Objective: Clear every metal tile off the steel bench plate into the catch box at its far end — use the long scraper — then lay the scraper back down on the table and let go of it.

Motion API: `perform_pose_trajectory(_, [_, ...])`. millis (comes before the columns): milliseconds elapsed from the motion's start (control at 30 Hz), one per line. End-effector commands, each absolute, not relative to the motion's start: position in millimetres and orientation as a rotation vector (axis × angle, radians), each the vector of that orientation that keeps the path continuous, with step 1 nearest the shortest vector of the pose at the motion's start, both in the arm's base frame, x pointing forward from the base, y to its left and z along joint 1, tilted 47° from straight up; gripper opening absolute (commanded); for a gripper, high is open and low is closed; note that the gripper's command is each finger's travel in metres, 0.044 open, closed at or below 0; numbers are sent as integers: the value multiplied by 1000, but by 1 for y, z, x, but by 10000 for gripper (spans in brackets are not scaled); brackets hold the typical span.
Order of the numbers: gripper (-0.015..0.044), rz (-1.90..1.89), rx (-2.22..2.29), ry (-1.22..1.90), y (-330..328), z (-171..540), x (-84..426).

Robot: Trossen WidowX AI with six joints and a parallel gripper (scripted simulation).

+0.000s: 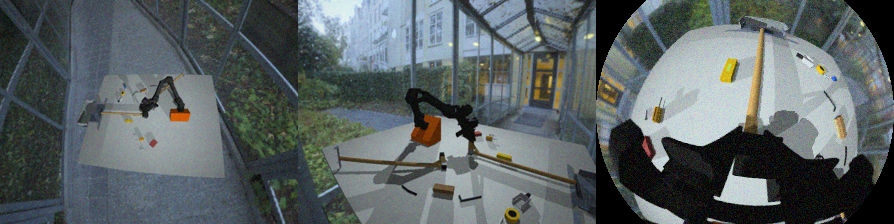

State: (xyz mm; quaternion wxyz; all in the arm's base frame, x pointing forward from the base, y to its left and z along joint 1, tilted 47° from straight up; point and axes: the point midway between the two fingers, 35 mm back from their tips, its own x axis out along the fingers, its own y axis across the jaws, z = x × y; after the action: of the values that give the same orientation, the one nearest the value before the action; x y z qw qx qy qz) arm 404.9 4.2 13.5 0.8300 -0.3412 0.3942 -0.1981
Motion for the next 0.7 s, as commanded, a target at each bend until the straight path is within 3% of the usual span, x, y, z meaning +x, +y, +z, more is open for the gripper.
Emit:
perform_pose_trajectory(0, [0,-418,-720,820,8,17,400])
perform_pose_trajectory(667, [0,-417,-721,819,5,15,368])
